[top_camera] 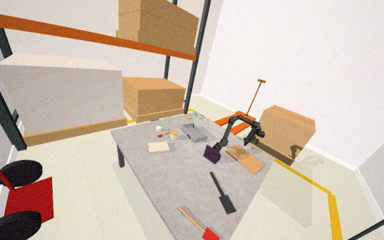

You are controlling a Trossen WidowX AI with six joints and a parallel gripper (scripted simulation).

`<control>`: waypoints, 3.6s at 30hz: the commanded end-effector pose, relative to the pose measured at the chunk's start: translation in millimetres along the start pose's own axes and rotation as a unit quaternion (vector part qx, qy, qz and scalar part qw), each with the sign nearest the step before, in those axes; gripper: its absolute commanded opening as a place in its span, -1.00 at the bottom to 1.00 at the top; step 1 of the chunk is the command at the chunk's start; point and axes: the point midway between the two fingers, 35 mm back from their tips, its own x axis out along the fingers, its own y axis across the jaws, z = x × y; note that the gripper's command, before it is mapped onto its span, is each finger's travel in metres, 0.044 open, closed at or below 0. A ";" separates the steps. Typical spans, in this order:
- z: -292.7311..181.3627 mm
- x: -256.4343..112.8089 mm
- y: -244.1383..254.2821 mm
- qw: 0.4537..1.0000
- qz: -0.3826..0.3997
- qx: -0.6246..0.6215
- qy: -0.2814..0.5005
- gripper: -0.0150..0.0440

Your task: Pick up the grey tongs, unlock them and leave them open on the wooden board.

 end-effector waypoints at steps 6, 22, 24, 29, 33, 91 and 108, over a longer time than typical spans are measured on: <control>22.9 -11.9 -10.5 0.999 0.037 0.029 -0.008 -1.00; 55.4 -34.1 -30.8 0.992 0.097 0.070 -0.034 -1.00; 55.4 -34.1 -30.8 0.992 0.097 0.070 -0.034 -1.00; 52.4 -30.3 -32.6 0.994 0.076 0.065 -0.044 -1.00; 46.9 -23.5 -36.6 0.995 0.032 0.054 -0.074 -1.00; 22.0 -81.9 -38.4 0.804 0.068 0.103 -0.581 -1.00; 22.0 -81.9 -38.4 0.804 0.068 0.103 -0.581 -1.00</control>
